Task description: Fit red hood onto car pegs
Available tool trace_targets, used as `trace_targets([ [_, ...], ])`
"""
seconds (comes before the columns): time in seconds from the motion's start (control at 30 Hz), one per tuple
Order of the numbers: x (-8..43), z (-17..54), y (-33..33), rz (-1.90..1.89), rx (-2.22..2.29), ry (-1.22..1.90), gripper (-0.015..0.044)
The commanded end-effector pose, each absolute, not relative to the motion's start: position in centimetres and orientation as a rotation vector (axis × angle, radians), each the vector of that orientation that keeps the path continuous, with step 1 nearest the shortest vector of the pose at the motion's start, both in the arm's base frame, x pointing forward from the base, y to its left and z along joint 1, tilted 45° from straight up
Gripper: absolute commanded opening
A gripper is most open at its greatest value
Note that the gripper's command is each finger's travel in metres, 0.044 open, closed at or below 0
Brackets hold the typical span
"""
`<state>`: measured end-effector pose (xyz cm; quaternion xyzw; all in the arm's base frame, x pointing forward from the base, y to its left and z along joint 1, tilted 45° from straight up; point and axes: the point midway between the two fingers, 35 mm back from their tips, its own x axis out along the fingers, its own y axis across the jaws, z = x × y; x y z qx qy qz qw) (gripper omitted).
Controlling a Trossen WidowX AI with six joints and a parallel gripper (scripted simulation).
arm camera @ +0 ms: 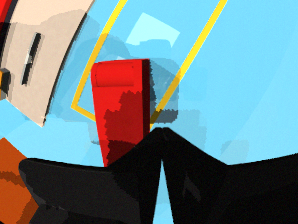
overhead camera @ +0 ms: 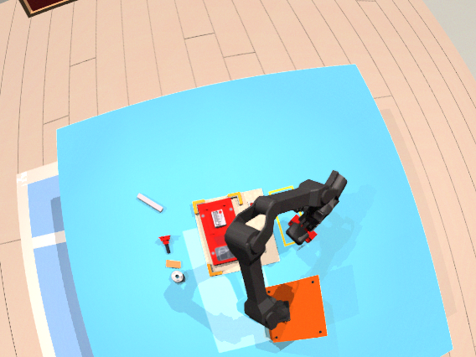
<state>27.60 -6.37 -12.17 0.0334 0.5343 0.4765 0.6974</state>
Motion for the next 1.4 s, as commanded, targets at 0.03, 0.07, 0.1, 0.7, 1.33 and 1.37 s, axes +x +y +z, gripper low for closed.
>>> trace_targets([
  [0.03, 27.3, -12.0, -6.0, 1.064, 0.082, 1.193, 0.0],
  [0.07, 27.3, -11.9, -6.0, 1.064, 0.082, 1.193, 0.0],
  [0.1, 27.2, -11.9, -6.0, 1.064, 0.082, 1.193, 0.0],
  [0.7, 26.6, -11.3, -5.4, 1.064, 0.082, 1.193, 0.0],
  [1.33, 26.0, -10.7, -4.8, 1.064, 0.083, 1.194, 0.0],
  [1.37, 26.0, -10.7, -4.8, 1.065, 0.083, 1.194, 0.0],
])
